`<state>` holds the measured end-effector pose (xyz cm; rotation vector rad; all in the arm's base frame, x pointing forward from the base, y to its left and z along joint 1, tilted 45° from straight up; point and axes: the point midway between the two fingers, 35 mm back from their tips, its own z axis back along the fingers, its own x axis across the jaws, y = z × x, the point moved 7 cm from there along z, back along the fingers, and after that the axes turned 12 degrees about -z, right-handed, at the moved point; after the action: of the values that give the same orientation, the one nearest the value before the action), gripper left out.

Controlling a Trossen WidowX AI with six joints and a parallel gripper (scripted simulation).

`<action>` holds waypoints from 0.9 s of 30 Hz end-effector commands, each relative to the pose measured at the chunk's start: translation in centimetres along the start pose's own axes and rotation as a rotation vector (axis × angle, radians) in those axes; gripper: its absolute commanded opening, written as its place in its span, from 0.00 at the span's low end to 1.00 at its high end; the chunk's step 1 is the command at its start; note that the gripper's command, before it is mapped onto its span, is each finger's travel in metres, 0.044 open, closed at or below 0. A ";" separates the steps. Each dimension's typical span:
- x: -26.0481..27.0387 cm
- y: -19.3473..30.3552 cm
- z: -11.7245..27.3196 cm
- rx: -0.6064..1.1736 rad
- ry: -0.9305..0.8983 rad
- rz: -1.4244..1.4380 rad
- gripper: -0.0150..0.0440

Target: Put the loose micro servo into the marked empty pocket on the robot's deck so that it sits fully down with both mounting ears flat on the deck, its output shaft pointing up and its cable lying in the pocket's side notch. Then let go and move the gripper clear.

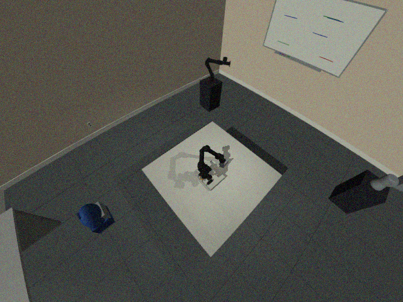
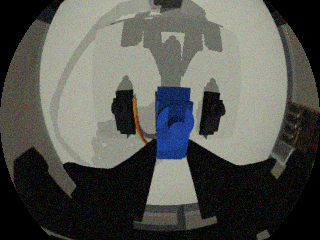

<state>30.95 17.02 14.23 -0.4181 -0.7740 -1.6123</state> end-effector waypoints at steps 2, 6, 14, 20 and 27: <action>0.0 0.0 -0.7 0.005 -0.001 0.009 0.25; 0.0 0.1 -1.2 0.005 -0.001 0.009 0.25; 0.0 0.1 -1.3 0.005 -0.001 0.009 0.25; 0.0 0.1 -1.6 0.005 -0.001 0.009 0.25; 0.0 0.1 -2.4 0.006 -0.002 0.008 0.25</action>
<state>31.40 15.49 12.71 -0.4221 -0.7735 -1.6131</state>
